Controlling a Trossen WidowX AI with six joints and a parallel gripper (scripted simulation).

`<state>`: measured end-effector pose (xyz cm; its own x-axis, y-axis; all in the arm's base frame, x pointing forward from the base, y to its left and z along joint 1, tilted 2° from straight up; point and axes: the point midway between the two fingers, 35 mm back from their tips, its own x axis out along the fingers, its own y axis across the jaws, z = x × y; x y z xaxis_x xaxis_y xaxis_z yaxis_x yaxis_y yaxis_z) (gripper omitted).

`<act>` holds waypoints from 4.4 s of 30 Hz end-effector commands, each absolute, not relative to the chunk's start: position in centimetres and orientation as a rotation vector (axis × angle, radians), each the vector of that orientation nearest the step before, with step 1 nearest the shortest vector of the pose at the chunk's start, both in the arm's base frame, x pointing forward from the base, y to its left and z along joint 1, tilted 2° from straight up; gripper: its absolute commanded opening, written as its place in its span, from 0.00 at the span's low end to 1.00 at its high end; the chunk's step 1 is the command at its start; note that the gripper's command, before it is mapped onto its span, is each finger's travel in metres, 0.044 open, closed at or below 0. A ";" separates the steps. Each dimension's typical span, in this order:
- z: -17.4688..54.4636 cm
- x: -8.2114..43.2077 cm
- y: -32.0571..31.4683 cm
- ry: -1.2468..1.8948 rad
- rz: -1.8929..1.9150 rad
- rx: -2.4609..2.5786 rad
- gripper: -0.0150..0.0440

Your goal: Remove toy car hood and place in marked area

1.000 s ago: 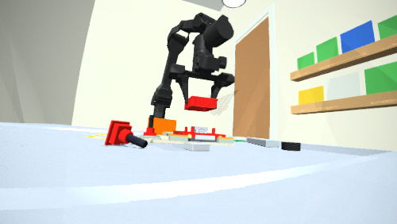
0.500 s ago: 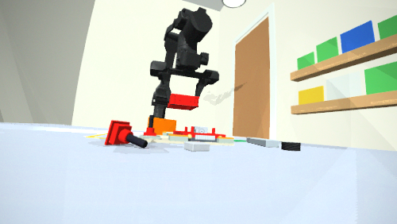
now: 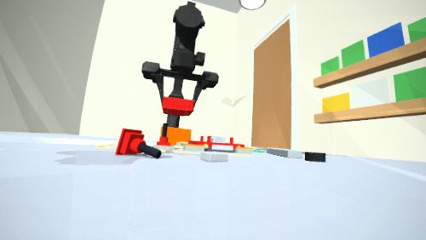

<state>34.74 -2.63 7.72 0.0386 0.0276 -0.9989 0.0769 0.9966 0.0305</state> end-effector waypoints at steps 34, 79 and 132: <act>7.6 30.3 -13.9 1.534 -0.031 0.067 0.25; 5.4 30.3 -14.4 1.534 -0.031 0.066 0.25; 2.4 30.4 -14.3 1.534 -0.030 0.066 0.25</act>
